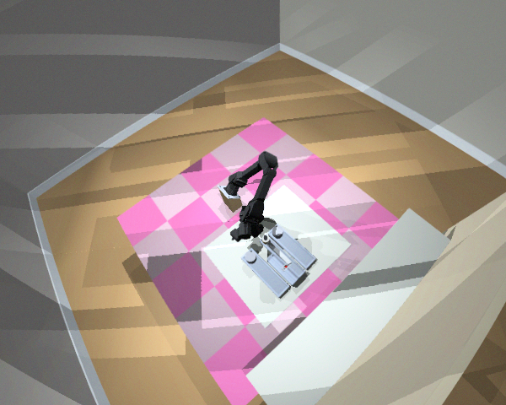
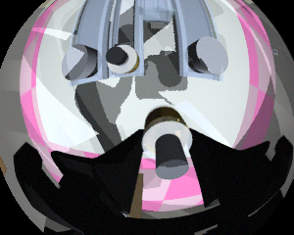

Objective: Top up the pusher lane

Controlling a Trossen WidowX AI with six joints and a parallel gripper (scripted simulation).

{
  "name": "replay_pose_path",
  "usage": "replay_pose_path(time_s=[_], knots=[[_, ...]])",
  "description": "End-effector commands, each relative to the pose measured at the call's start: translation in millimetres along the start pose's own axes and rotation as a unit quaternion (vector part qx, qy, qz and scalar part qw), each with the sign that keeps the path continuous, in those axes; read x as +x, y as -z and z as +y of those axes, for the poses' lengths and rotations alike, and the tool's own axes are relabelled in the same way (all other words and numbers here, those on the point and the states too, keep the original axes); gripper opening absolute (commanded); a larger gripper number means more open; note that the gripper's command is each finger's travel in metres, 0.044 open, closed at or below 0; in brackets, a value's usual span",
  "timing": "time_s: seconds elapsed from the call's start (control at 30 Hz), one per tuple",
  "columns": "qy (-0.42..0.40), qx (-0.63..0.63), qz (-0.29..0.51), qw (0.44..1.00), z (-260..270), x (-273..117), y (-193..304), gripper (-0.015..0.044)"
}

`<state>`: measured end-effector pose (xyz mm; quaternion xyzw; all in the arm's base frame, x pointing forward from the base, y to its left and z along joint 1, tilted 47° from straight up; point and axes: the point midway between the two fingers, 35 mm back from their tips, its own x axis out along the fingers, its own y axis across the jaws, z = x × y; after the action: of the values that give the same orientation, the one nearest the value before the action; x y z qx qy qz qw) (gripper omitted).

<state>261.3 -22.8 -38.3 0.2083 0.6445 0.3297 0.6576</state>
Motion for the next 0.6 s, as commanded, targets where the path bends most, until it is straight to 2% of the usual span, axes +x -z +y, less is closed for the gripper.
replay_pose_path(time_s=[0.0, 0.27, 0.57], knots=[[-0.003, 0.001, -0.005, 1.0, 14.3, 4.4, -11.4, 0.0], [-0.017, 0.0, -0.006, 1.0, 48.7, 17.6, -31.2, 0.0], [-0.017, 0.0, -0.006, 1.0, 50.1, 38.1, -31.2, 0.0]])
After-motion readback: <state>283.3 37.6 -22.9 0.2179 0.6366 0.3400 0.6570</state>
